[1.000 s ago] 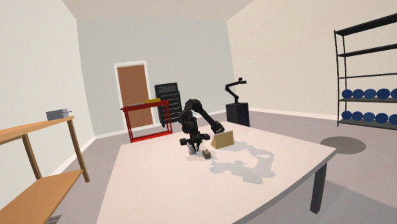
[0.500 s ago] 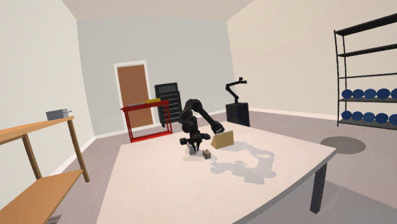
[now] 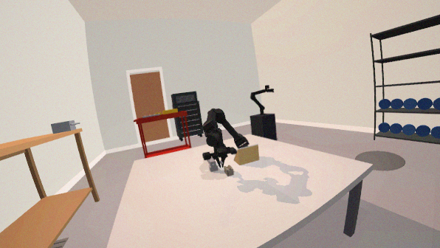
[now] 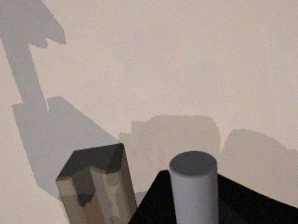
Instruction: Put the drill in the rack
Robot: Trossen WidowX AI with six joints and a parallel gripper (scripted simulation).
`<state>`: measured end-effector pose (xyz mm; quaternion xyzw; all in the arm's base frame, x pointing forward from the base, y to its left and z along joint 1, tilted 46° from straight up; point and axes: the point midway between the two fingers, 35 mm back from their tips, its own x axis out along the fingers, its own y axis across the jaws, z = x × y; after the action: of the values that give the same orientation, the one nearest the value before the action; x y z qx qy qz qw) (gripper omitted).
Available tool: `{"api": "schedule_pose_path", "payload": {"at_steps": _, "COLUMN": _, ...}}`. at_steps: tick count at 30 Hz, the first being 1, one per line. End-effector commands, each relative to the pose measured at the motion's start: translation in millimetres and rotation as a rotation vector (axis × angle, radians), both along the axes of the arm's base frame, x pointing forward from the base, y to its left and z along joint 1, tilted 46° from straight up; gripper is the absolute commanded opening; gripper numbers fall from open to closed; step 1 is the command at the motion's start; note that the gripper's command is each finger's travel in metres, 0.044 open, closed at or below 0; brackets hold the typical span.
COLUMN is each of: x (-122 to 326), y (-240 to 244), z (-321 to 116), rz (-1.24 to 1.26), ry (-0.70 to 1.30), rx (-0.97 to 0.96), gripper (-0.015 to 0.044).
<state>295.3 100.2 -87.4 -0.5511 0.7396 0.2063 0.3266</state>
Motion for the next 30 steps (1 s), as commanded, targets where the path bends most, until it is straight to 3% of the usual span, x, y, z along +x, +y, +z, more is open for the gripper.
{"api": "schedule_pose_path", "payload": {"at_steps": 1, "x": -8, "y": 2, "z": -3, "rz": -0.004, "ry": 0.007, "rx": -0.004, "gripper": 0.0000}}
{"api": "schedule_pose_path", "payload": {"at_steps": 30, "x": -43, "y": 13, "z": -16, "rz": -0.004, "ry": 0.008, "rx": -0.002, "gripper": 0.0000}}
